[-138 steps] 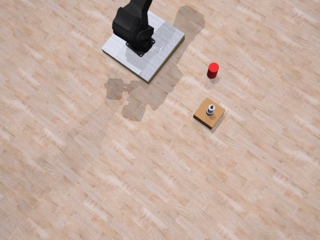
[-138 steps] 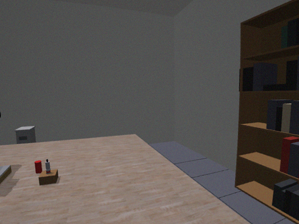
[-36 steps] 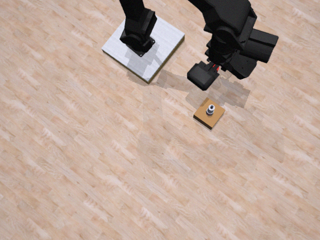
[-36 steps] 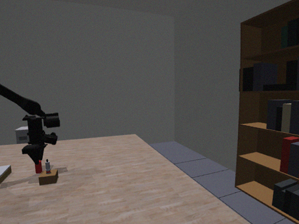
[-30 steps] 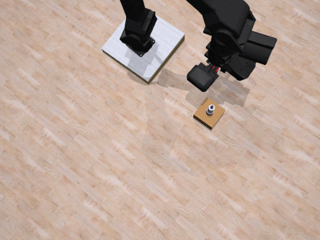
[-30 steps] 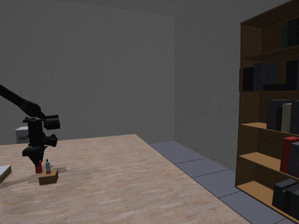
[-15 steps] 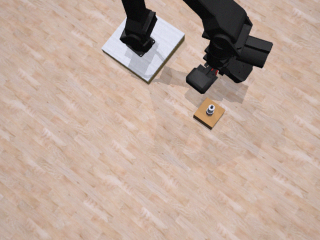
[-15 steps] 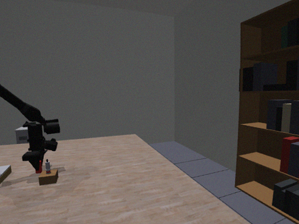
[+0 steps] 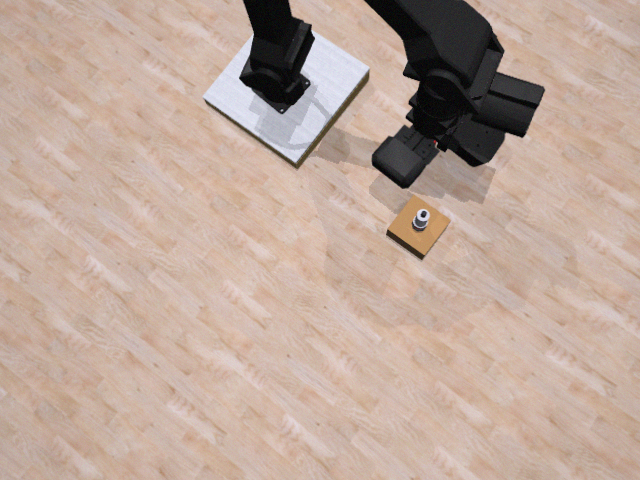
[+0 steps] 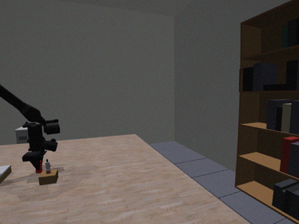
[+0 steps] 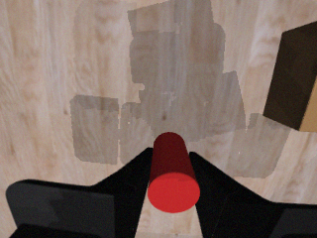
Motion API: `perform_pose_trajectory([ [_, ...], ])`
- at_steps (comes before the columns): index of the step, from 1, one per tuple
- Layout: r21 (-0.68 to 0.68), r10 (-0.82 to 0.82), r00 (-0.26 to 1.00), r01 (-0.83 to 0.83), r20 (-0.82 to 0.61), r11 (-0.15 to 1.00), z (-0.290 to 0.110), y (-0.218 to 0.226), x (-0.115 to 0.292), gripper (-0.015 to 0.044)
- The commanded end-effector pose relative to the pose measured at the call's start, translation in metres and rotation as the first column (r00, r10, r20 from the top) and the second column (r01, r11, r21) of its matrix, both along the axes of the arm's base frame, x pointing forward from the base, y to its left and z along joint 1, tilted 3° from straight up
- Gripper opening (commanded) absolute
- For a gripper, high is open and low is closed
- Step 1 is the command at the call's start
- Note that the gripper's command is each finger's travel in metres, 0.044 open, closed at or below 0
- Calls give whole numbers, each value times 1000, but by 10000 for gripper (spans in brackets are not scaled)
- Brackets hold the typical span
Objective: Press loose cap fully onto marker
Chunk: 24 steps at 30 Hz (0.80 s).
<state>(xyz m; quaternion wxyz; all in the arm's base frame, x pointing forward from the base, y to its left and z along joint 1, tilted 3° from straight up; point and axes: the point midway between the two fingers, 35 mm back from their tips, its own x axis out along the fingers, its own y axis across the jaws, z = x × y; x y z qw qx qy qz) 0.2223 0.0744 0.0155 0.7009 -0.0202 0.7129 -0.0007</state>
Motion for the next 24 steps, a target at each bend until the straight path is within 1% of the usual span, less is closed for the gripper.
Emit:
perform_pose_trajectory([
  [1,14,9,1000,-9,14,1000,5,2,5,0],
  [24,-3,-5,1000,5,-6,1000,60,2,0,0],
])
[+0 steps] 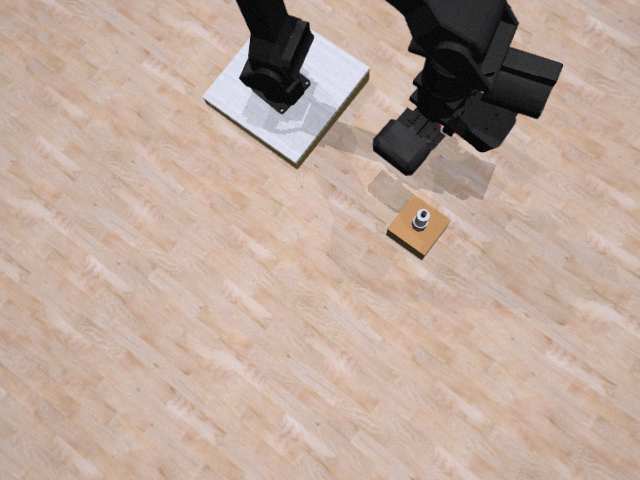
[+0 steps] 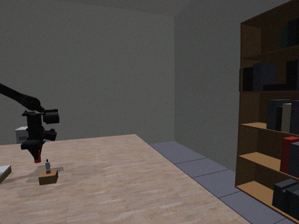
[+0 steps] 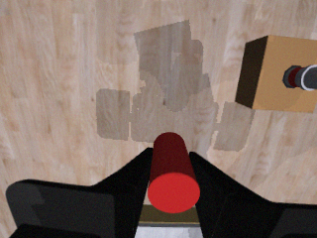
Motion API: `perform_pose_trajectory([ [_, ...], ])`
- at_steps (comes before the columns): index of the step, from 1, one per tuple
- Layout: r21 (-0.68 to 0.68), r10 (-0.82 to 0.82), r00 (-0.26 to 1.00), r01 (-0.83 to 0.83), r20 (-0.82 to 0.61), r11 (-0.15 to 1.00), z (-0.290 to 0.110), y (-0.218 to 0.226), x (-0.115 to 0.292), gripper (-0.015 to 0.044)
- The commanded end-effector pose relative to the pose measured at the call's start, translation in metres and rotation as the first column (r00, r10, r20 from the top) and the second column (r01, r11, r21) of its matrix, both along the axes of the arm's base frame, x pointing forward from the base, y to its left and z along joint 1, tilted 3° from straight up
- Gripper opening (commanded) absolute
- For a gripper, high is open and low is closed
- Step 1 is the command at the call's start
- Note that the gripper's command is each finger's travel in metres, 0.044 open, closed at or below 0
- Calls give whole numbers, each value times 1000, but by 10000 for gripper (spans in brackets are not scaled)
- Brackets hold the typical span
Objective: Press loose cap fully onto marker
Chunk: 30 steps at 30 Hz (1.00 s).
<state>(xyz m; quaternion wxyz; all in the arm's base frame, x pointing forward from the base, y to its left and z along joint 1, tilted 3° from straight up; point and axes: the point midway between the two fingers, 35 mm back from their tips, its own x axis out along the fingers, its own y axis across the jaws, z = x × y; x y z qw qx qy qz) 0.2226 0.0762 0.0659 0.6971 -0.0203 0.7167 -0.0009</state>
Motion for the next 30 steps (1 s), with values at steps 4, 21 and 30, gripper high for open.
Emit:
perform_pose_trajectory([
  [4,-3,-4,1000,4,5,1000,12,-3,4,0],
  [21,-6,-3,1000,3,15,1000,37,-41,43,0],
  [30,-8,-4,1000,4,14,1000,50,-65,58,0],
])
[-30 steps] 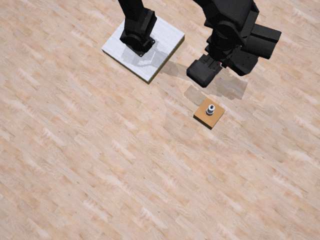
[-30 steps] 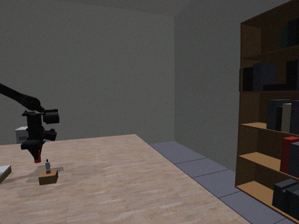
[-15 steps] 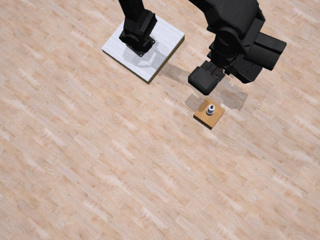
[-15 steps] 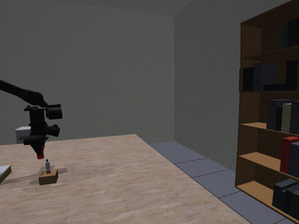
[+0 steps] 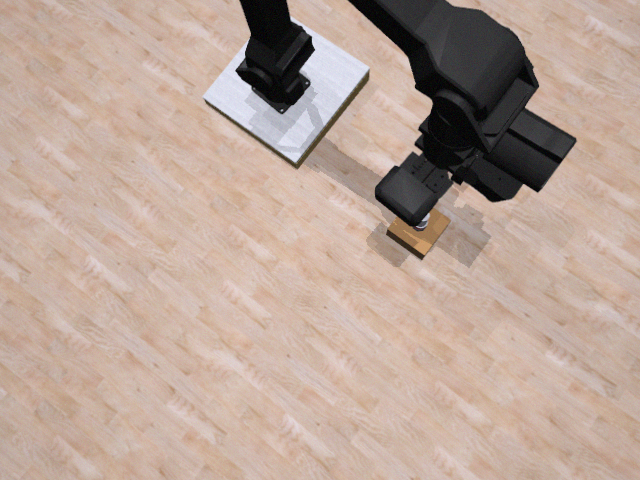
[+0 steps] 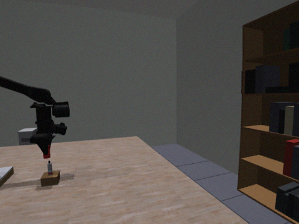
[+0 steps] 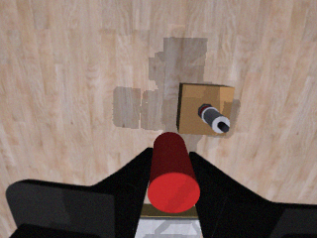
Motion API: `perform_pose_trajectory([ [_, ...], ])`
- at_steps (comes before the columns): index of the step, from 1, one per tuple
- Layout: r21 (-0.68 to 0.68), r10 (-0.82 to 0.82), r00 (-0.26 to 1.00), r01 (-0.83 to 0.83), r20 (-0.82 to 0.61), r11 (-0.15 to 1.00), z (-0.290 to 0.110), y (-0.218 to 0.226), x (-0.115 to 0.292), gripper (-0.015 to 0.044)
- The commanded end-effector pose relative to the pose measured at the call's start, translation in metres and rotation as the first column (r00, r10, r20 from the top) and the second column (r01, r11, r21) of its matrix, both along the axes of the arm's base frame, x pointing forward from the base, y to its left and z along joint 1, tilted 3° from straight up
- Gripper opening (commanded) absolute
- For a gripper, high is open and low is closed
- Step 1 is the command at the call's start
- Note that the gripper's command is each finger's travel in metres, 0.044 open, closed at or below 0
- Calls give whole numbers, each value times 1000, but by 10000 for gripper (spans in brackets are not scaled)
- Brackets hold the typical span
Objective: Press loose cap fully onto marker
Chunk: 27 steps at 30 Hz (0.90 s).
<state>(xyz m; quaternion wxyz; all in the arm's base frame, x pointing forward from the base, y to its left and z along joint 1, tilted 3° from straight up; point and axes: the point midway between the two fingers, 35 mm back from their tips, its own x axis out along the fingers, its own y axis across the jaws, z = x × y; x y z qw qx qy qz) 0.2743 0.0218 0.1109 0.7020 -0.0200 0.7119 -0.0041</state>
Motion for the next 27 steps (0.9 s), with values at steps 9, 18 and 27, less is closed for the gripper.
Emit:
perform_pose_trajectory([
  [9,-7,1,1000,-1,-1,1000,18,-37,20,0],
  [18,-8,0,1000,0,-3,1000,17,-44,22,0],
  [27,-8,0,1000,0,-3,1000,9,-45,23,0],
])
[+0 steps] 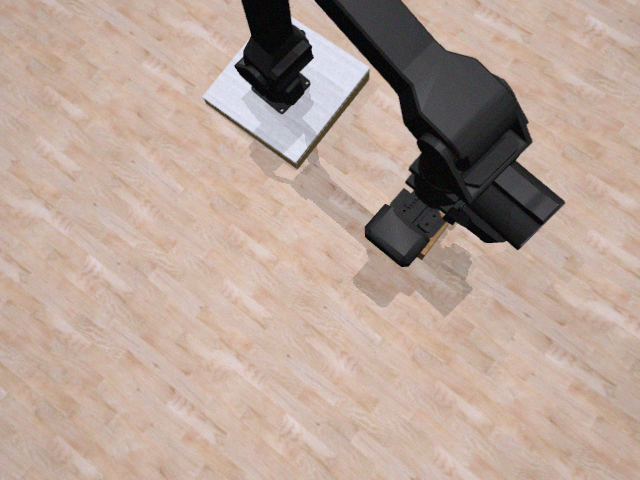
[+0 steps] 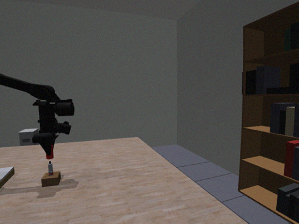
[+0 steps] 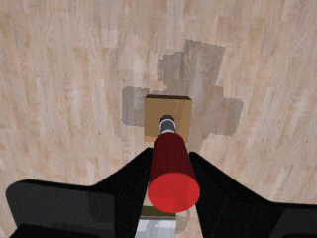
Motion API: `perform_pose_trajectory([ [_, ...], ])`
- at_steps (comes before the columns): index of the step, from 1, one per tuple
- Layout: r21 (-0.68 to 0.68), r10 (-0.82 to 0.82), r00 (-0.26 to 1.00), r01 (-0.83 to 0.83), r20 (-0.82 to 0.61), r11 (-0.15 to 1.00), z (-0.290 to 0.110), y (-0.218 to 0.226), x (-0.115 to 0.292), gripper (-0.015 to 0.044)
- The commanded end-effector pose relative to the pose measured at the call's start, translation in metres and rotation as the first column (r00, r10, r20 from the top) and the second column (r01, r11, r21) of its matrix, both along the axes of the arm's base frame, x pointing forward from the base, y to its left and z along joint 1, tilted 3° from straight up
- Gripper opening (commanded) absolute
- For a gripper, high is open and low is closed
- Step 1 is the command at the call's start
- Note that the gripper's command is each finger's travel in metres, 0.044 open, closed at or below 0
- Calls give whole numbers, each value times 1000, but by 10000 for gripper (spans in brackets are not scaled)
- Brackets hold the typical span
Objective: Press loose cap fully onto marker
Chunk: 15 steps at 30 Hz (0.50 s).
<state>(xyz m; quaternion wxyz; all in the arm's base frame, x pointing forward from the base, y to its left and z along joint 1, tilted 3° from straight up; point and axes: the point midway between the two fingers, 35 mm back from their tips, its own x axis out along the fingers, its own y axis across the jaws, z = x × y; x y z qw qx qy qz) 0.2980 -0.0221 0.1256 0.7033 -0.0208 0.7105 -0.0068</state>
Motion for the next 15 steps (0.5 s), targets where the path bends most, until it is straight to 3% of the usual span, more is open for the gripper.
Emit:
perform_pose_trajectory([
  [1,-3,3,1000,-3,-6,1000,-7,-1,-1,0],
  [15,-3,3,1000,-3,-6,1000,-30,-2,0,0],
])
